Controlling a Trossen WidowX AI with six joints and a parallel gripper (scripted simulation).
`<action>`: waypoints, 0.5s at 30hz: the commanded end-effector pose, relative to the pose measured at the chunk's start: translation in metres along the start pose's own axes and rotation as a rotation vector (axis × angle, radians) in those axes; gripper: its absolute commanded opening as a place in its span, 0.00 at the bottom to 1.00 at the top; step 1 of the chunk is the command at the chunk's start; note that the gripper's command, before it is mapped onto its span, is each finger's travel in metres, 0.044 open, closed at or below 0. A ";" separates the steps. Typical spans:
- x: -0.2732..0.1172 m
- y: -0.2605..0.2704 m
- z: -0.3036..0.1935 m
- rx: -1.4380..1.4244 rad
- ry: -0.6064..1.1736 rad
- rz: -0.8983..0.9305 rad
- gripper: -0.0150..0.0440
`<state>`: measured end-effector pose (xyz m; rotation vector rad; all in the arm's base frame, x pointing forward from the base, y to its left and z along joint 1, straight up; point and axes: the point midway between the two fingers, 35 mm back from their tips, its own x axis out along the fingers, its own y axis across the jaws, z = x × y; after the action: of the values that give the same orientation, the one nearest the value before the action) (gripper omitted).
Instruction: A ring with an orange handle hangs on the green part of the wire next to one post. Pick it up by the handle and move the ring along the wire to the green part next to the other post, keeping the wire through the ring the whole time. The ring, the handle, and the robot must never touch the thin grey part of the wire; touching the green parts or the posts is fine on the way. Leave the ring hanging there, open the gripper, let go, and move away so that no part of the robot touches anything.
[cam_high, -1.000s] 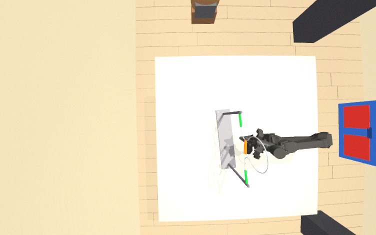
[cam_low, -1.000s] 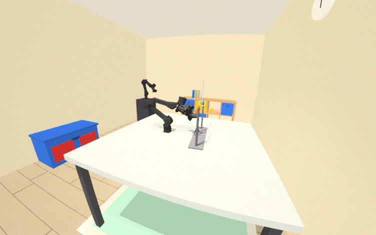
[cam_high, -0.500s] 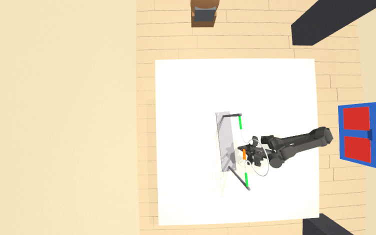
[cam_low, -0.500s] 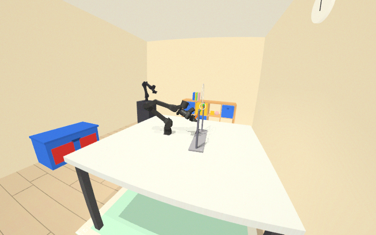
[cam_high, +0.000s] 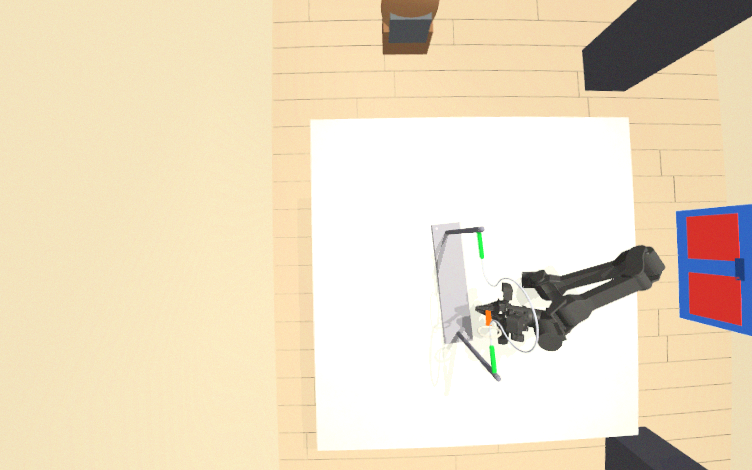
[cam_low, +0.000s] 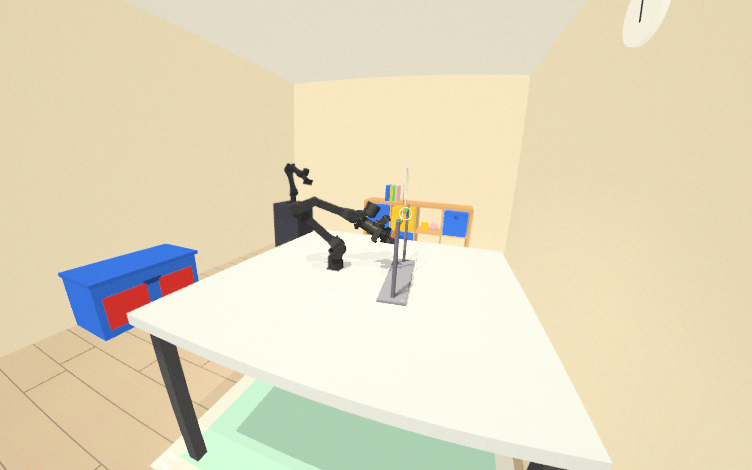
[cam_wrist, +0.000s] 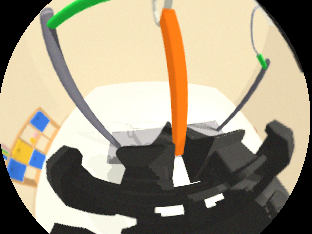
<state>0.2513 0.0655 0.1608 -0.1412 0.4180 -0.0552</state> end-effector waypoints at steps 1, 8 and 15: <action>-0.002 0.009 0.005 0.046 -0.004 0.014 0.00; -0.004 0.020 0.006 0.078 -0.001 0.029 0.00; -0.006 0.029 0.006 0.093 0.000 0.036 0.00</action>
<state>0.2490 0.0910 0.1602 -0.0584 0.4262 -0.0370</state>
